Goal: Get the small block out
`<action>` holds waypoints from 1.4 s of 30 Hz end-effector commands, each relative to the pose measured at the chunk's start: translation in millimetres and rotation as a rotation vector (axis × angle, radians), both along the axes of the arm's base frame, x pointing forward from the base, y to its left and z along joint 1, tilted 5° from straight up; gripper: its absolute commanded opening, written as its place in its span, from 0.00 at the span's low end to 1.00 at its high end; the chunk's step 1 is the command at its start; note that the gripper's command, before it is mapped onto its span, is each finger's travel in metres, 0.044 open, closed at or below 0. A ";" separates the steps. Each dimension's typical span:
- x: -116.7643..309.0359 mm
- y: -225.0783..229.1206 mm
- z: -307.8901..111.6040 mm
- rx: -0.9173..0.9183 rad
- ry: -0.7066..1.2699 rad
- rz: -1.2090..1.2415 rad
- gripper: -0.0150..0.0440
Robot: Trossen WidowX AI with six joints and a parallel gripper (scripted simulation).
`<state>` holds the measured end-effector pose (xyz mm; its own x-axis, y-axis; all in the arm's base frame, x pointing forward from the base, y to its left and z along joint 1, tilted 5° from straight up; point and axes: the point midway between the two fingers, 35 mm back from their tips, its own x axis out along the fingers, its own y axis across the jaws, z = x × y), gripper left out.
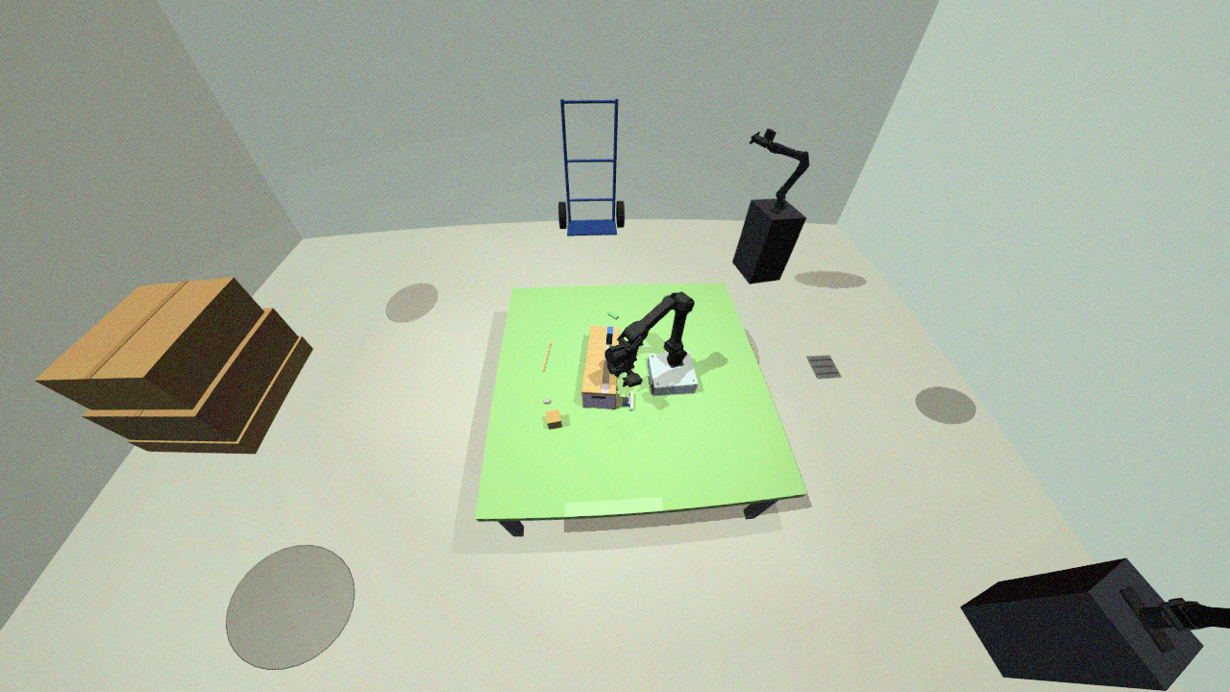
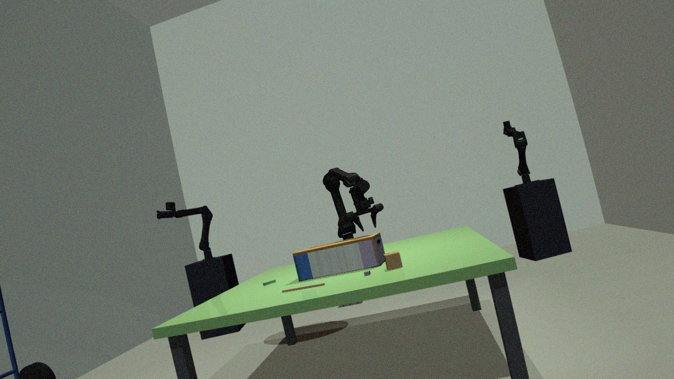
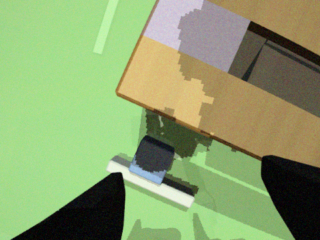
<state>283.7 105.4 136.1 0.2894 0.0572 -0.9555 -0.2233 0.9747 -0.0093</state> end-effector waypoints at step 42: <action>-20.6 27.9 5.9 -1.073 0.059 2.424 0.74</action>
<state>264.5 130.9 140.8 0.4354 -0.1308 -0.8907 -0.4999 -0.8580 -0.1184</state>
